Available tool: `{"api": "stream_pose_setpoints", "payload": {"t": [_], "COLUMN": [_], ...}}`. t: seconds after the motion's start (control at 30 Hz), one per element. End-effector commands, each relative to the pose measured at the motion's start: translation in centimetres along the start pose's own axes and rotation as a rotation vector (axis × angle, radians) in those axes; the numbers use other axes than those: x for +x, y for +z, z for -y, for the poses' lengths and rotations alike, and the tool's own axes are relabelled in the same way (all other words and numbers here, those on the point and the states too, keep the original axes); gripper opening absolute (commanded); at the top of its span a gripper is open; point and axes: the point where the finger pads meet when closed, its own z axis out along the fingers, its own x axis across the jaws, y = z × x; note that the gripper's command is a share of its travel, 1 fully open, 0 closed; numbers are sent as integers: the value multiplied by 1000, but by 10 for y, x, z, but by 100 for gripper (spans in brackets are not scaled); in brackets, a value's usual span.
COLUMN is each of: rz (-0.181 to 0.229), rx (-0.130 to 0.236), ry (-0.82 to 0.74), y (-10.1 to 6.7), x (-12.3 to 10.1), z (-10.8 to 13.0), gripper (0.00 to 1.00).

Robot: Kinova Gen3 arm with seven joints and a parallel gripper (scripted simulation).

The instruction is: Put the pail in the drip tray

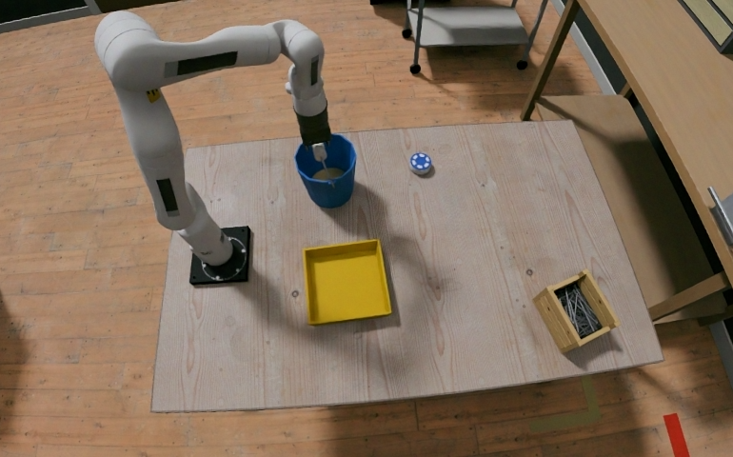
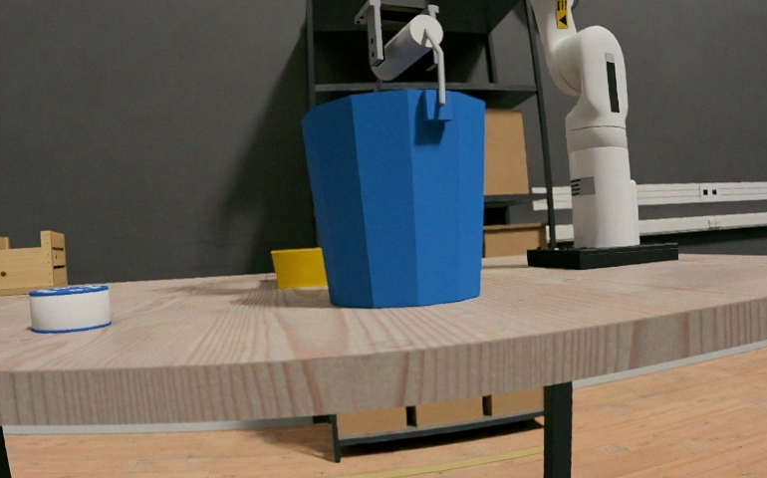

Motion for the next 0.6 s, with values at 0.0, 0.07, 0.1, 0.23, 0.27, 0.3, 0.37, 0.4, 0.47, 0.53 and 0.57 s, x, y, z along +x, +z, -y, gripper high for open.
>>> {"api": "stream_pose_setpoints", "payload": {"t": [0.0, 0.07, 0.1, 0.23, 0.27, 0.3, 0.37, 0.4, 0.47, 0.53, 0.57], "rz": [-3, -3, -3, -3, -3, -3, -3, -3, -3, -3, -3], "rx": [-3, -3, -3, -3, -3, -3, -3, -3, -3, -3, -3], "ry": [6, 6, 6, 6, 6, 6, 6, 6, 6, 6, 6], "y": [2, 2, 2, 2, 2, 2, 2, 2, 2, 2, 2], "x": [1, 1, 1, 1, 1, 1, 1, 1, 1, 1, 1], "z": [-1, -1, -1, -1, -1, -1, -1, -1, -1, -1, -1], "gripper": [100, 100, 100, 0, 0, 0, 0, 0, 0, 0, 0]}}
